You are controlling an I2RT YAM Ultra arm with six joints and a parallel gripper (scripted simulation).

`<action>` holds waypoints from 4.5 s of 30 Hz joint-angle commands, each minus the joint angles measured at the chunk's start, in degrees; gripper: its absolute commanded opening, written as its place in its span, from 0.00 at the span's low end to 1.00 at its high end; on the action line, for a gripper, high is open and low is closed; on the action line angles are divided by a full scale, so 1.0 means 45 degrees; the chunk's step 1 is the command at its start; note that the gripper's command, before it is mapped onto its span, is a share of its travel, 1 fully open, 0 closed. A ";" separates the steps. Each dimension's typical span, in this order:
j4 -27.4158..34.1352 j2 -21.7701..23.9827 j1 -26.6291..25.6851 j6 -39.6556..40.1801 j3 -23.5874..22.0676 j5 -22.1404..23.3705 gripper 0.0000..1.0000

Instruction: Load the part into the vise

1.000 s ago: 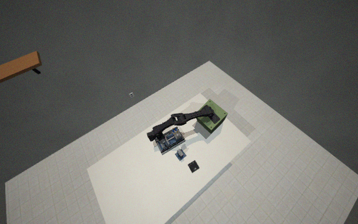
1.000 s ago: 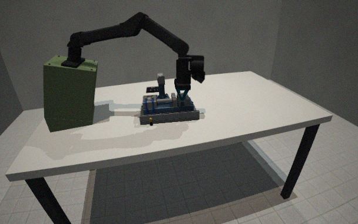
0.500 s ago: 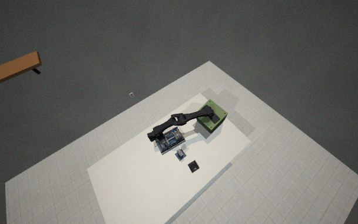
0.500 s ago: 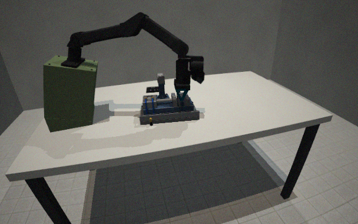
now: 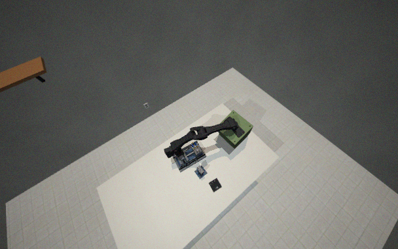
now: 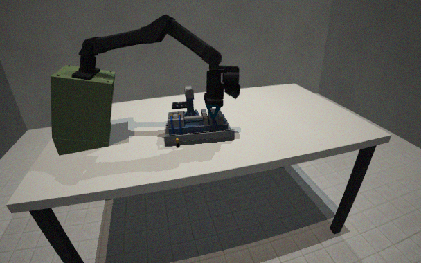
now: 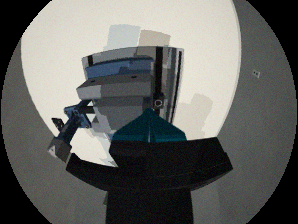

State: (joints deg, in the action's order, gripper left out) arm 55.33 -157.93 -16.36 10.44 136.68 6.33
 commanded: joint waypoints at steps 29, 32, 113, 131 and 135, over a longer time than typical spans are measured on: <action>-0.0437 0.0887 0.0263 -0.0260 -0.0328 -0.0006 0.00; -0.0452 0.0902 0.0292 -0.0280 -0.0358 -0.0005 0.00; -0.0568 0.1029 0.0498 -0.0416 -0.0571 0.0000 0.00; -0.0177 0.0911 -0.0025 -0.0036 -0.0041 0.0047 0.00; -0.0062 0.0310 -0.0210 0.0134 0.0212 0.0105 0.00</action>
State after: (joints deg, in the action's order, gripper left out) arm 54.33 -156.66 -15.84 10.07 135.09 6.20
